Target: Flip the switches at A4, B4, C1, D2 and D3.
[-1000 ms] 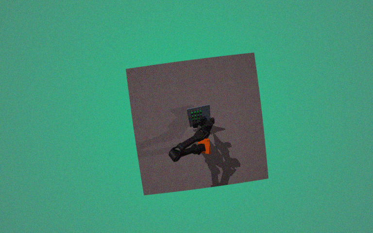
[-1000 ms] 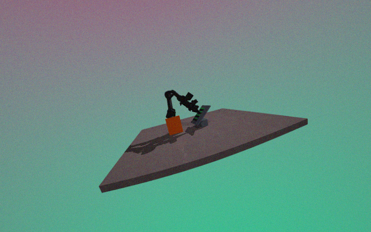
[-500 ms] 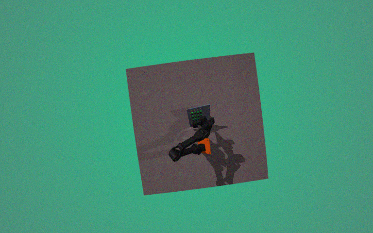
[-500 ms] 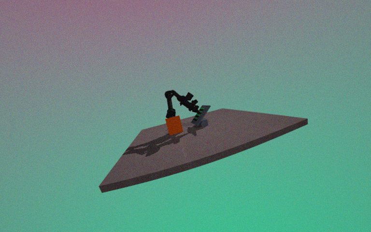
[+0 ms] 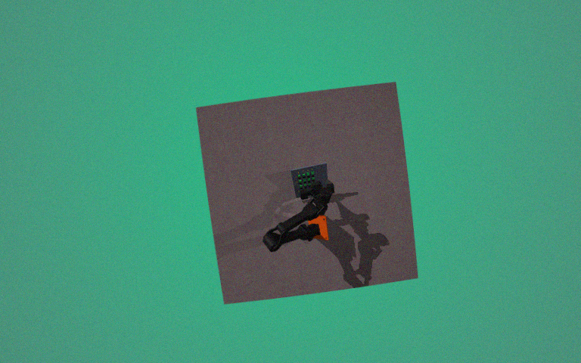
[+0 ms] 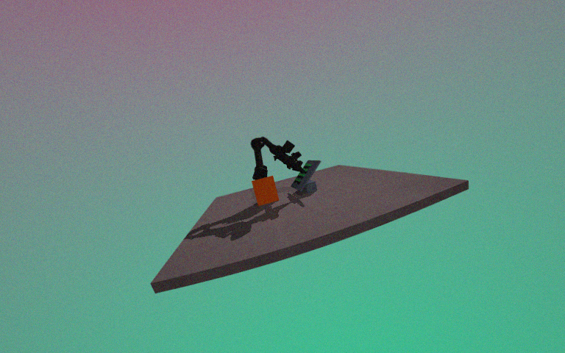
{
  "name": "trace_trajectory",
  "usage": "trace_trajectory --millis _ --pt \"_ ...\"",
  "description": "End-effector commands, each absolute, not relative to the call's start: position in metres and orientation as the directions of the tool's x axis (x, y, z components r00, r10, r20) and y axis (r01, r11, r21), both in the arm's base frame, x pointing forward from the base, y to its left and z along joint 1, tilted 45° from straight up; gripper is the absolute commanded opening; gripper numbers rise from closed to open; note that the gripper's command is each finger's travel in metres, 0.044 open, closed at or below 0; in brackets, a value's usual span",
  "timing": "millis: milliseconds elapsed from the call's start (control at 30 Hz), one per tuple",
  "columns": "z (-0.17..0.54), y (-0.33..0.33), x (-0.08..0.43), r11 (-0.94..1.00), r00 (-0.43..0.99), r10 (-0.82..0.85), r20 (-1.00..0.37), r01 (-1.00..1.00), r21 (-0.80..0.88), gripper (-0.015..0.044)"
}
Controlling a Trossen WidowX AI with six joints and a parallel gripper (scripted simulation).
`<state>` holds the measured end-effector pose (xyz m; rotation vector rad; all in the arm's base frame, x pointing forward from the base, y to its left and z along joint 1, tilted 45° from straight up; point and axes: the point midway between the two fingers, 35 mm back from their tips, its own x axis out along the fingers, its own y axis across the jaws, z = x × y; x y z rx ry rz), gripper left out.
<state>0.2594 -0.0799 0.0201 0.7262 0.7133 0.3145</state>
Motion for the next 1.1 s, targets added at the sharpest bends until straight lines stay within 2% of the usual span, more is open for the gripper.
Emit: trace_trajectory --millis 0,167,367,733,1067 --pt "0.025 -0.092 0.250 0.726 0.720 0.486 -0.495 -0.017 0.688 0.0000" --pt "0.047 -0.111 0.221 0.721 0.709 0.496 -0.501 -0.016 0.692 0.0000" --pt "0.052 -0.111 0.217 0.719 0.710 0.498 -0.498 -0.018 0.694 0.0000" --pt "0.093 -0.048 0.201 0.715 0.709 0.502 -0.496 -0.017 0.699 0.0000" --pt "0.077 -0.029 0.226 0.715 0.691 0.515 -0.507 -0.019 0.699 0.0000"
